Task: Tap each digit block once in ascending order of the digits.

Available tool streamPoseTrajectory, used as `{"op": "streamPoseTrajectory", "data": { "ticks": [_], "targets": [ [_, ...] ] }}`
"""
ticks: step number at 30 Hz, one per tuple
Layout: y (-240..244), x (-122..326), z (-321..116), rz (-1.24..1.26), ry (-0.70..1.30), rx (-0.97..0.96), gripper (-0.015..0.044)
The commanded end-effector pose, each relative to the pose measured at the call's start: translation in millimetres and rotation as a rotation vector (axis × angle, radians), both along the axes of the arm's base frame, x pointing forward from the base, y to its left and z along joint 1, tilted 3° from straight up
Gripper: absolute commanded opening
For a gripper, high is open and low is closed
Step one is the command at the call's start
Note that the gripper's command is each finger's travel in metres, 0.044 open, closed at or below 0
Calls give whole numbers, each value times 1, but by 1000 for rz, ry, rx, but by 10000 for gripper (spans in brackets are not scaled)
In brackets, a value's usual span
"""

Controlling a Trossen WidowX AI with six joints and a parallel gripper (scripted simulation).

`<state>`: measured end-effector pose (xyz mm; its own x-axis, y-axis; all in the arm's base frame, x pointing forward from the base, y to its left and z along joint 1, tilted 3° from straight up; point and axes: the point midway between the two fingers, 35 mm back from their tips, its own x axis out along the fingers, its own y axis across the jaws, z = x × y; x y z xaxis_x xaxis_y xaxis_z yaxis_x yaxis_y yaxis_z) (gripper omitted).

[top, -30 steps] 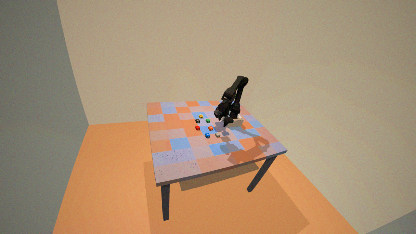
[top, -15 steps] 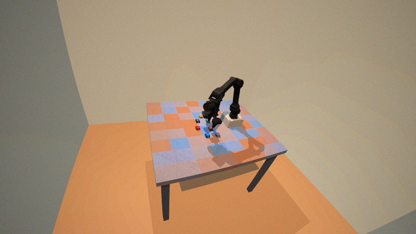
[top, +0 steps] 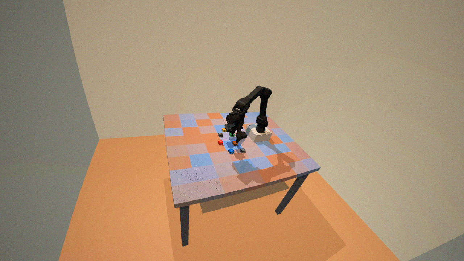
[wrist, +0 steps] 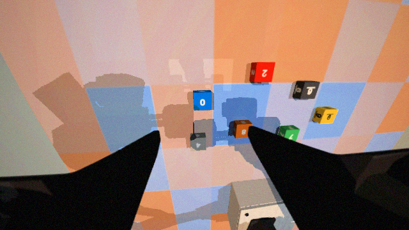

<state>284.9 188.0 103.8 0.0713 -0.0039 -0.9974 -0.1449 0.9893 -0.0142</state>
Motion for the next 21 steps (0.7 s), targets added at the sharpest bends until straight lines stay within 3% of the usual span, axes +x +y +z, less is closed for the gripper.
{"op": "streamPoseTrajectory", "data": {
  "ticks": [1,9,21],
  "targets": [
    [-2,2,1,6,0,-1,400],
    [-93,68,7,6,-6,-9,400],
    [-96,69,7,6,-6,-10,400]
  ]
}}
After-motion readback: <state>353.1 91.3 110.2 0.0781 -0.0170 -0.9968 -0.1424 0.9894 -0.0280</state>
